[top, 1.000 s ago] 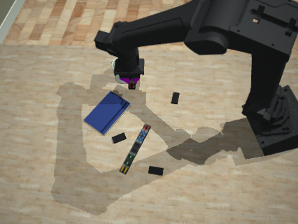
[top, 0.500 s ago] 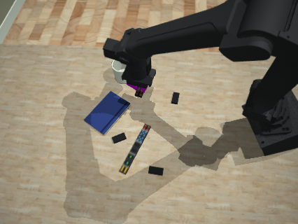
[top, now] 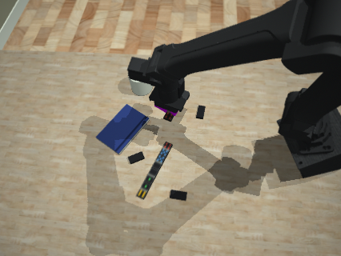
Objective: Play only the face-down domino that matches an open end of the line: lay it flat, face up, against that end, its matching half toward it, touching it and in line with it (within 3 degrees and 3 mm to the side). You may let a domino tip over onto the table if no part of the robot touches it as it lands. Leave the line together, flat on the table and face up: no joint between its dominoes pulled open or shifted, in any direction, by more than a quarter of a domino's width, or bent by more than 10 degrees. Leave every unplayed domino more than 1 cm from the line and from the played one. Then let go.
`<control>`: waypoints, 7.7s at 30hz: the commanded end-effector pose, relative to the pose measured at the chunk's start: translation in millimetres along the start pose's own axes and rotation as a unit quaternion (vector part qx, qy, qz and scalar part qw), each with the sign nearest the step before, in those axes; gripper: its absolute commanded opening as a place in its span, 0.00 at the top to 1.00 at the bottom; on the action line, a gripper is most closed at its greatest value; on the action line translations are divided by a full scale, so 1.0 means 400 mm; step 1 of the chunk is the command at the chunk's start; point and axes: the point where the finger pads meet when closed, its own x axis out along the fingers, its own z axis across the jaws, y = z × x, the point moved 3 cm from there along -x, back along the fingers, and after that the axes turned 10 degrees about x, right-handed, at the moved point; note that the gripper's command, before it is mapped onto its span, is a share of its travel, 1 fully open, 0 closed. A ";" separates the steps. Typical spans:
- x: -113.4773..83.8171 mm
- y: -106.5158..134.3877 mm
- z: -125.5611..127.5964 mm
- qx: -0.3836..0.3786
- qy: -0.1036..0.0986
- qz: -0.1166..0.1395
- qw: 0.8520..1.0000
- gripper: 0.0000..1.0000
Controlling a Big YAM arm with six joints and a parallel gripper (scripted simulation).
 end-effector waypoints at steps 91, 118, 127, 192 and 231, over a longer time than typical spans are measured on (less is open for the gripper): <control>0.235 0.036 -0.014 0.011 -0.017 0.014 1.000 0.80; 0.295 0.034 -0.021 0.013 -0.014 0.013 1.000 0.80; 0.291 0.031 -0.020 0.010 -0.013 0.014 1.000 0.80; 0.315 0.077 -0.039 0.013 -0.008 0.011 1.000 0.80; 0.309 0.071 -0.037 0.010 -0.010 0.012 1.000 0.80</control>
